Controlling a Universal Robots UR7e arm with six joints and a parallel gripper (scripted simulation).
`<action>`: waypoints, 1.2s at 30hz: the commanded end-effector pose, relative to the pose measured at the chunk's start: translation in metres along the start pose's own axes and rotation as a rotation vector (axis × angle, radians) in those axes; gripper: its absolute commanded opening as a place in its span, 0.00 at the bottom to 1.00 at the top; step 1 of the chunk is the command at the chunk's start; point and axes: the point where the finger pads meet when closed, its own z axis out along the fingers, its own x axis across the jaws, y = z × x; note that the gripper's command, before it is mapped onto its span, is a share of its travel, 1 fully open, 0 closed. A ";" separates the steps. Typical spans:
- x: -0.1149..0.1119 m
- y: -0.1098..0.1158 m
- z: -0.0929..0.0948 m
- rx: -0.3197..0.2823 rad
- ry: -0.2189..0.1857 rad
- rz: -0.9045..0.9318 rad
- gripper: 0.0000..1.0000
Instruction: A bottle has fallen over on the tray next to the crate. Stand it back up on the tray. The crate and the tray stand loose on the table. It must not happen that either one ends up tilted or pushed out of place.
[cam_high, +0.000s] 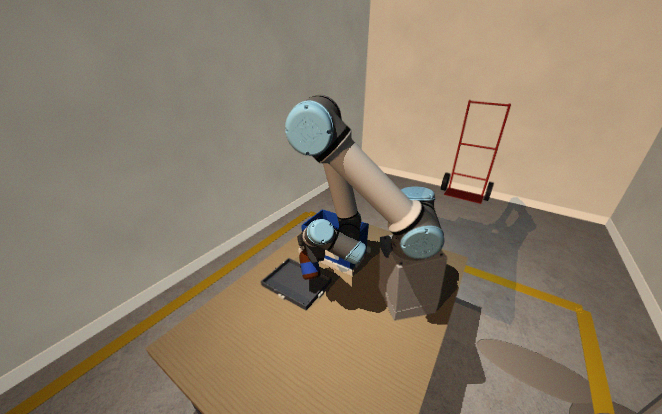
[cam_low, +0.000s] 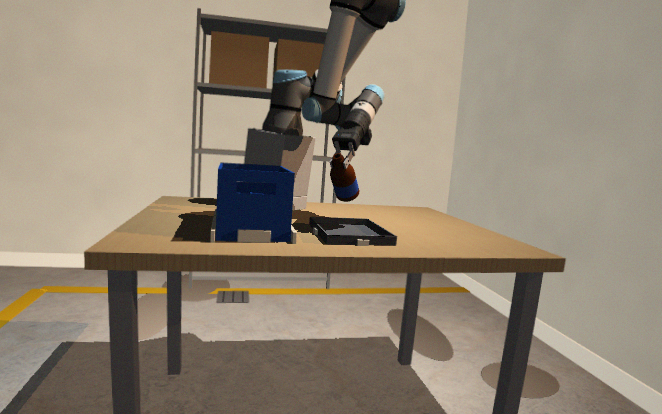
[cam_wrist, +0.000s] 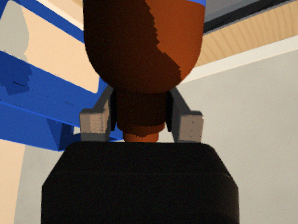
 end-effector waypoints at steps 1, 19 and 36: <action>0.000 0.000 0.000 -0.001 0.001 0.001 0.00; 0.001 0.001 0.000 -0.014 0.001 0.000 0.00; 0.001 0.001 0.001 -0.107 0.000 -0.002 0.00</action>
